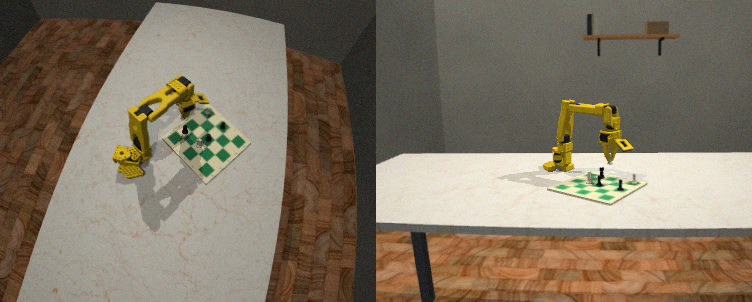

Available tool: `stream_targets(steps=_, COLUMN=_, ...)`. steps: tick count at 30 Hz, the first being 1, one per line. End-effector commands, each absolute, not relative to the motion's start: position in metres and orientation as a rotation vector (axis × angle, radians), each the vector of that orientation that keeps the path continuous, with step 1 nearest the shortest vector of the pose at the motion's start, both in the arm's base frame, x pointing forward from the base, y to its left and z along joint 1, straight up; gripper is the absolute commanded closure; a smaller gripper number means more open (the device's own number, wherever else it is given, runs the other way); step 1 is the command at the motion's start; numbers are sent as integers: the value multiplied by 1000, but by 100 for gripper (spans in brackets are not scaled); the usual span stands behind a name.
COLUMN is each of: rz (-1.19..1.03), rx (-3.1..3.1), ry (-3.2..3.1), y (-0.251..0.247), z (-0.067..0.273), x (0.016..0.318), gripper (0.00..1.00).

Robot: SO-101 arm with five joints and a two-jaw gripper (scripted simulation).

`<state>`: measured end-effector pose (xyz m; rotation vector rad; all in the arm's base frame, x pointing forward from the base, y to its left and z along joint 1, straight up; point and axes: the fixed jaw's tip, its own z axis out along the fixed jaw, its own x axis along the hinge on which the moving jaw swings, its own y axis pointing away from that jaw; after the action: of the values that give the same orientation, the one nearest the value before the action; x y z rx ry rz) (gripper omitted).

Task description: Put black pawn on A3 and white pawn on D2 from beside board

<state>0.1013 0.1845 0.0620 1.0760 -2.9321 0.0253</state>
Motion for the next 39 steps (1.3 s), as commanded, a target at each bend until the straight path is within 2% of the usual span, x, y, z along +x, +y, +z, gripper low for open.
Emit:
stream_targets(steps=1, rz=-22, rx=669, ry=-3086, y=166, z=64, x=118, gripper=100)
stream_targets(steps=13, rz=-25, rx=-86, ry=-3157, y=133, z=64, x=143, gripper=100)
stream_targets(steps=39, rz=-25, rx=-117, ry=-3156, y=134, z=69, x=145, gripper=100)
